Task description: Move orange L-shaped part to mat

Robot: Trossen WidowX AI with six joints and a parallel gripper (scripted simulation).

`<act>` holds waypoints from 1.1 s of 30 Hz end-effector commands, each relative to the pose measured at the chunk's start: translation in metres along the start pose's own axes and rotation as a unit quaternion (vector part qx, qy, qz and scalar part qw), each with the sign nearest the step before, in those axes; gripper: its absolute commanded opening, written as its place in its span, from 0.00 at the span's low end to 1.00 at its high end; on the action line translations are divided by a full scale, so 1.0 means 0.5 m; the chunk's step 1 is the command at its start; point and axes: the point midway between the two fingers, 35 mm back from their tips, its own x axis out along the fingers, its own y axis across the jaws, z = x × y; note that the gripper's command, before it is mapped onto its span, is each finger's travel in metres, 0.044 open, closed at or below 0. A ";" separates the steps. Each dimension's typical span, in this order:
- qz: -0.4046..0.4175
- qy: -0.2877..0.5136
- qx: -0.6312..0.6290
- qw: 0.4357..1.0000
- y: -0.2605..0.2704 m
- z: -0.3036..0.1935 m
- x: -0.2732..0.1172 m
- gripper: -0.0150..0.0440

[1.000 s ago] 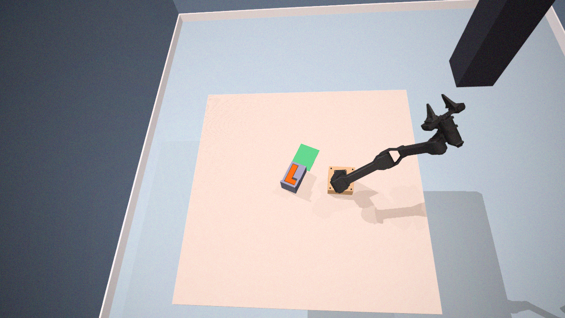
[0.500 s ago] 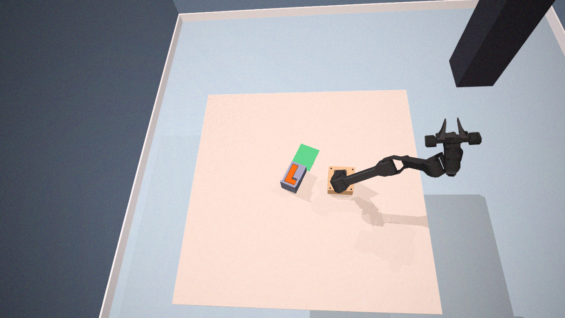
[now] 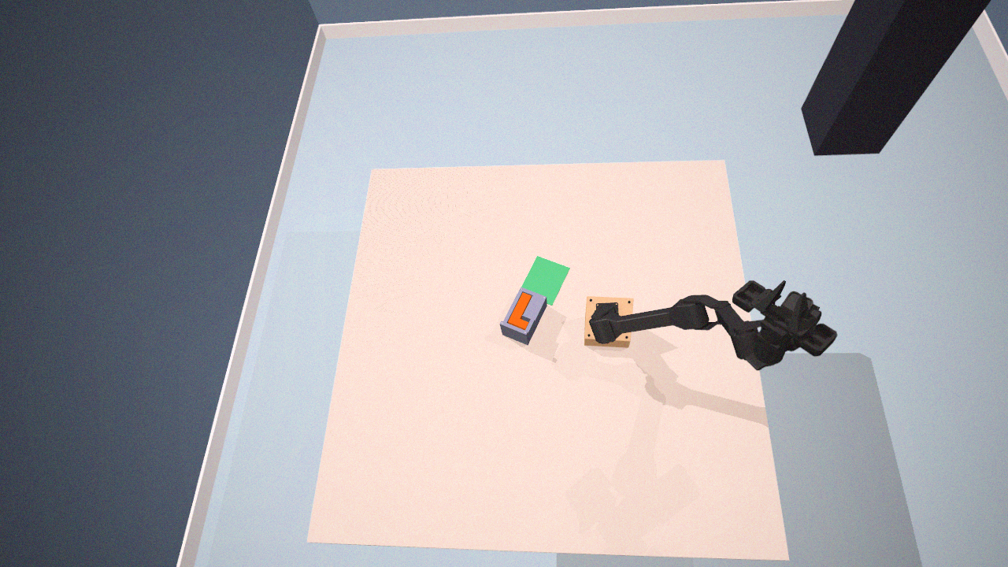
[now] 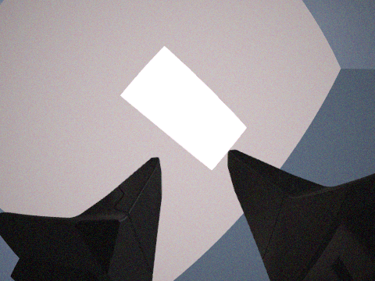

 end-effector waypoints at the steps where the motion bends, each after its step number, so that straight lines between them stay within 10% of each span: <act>1: 0.040 0.053 -0.098 0.993 0.018 -0.146 -0.016 0.56; 17: 0.144 0.278 -0.381 0.870 -0.129 -0.651 -0.136 0.56; 33: 0.126 0.466 -0.549 0.682 -0.474 -0.908 -0.262 0.56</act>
